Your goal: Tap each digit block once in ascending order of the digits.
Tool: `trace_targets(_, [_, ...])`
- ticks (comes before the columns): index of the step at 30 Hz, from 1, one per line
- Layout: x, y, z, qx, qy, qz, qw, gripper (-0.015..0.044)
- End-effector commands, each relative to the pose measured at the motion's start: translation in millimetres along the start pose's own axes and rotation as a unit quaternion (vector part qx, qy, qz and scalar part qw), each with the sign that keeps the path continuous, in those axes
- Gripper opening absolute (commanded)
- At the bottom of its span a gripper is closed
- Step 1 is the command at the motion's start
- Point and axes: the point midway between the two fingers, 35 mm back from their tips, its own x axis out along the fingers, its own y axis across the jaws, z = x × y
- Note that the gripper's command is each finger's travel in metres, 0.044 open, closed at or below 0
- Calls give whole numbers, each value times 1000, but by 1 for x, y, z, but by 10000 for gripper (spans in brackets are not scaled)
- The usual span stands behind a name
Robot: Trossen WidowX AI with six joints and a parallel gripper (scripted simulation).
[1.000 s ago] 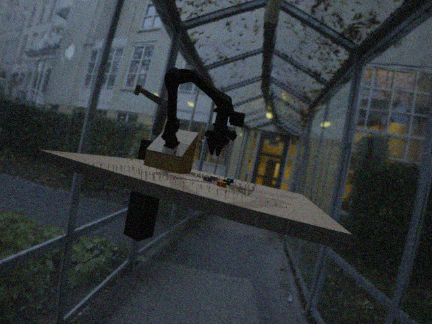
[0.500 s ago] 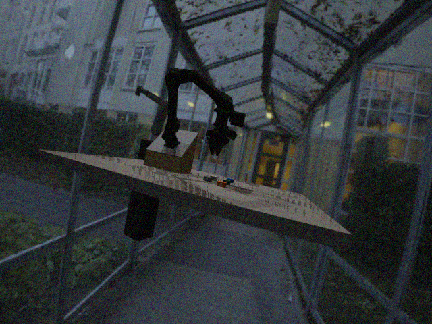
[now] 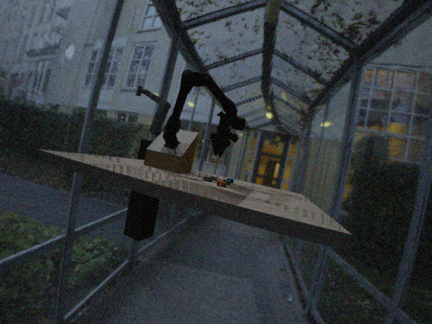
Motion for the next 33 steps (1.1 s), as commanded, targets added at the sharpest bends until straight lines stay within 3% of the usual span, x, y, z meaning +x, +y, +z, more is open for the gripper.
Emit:
trace_targets(1, [0,21,-4,10,-1,0,1000,400])
trace_targets(22, [0,23,-3,10,-1,0,1000,400])
trace_targets(33, [-2,97,70,12,-3,2,1000,400])
